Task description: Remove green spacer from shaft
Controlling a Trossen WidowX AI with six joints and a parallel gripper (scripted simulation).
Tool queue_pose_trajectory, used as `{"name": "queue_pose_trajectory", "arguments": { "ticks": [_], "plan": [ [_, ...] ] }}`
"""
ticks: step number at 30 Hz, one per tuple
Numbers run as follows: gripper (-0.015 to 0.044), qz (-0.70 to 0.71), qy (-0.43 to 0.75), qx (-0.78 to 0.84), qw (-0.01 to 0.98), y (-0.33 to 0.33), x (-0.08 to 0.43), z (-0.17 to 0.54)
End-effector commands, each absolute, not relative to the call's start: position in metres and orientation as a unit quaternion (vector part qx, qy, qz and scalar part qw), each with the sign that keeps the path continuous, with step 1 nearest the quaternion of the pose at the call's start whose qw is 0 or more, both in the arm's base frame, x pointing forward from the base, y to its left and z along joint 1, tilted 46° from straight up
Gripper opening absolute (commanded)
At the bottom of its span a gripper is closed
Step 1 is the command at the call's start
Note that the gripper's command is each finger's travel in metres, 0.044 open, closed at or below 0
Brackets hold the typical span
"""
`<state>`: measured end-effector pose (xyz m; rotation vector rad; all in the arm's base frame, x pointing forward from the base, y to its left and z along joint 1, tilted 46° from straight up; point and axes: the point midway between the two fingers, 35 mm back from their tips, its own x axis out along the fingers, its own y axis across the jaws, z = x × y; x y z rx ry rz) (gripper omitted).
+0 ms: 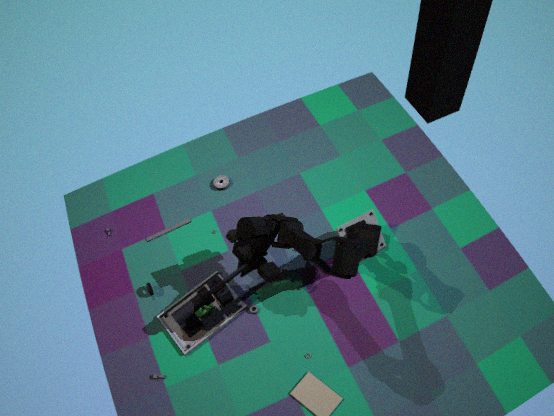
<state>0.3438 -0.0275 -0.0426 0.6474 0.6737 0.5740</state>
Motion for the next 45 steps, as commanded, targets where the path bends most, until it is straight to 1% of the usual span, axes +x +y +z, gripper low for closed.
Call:
{"name": "queue_pose_trajectory", "arguments": {
  "ticks": [1, 45],
  "plan": [
    [0.0000, 0.273, 0.318, 0.305, 0.855, -0.028, 0.348, -0.042],
    [0.0000, 0.273, 0.318, 0.305, 0.855, -0.024, 0.364, -0.038]
  ]
}}
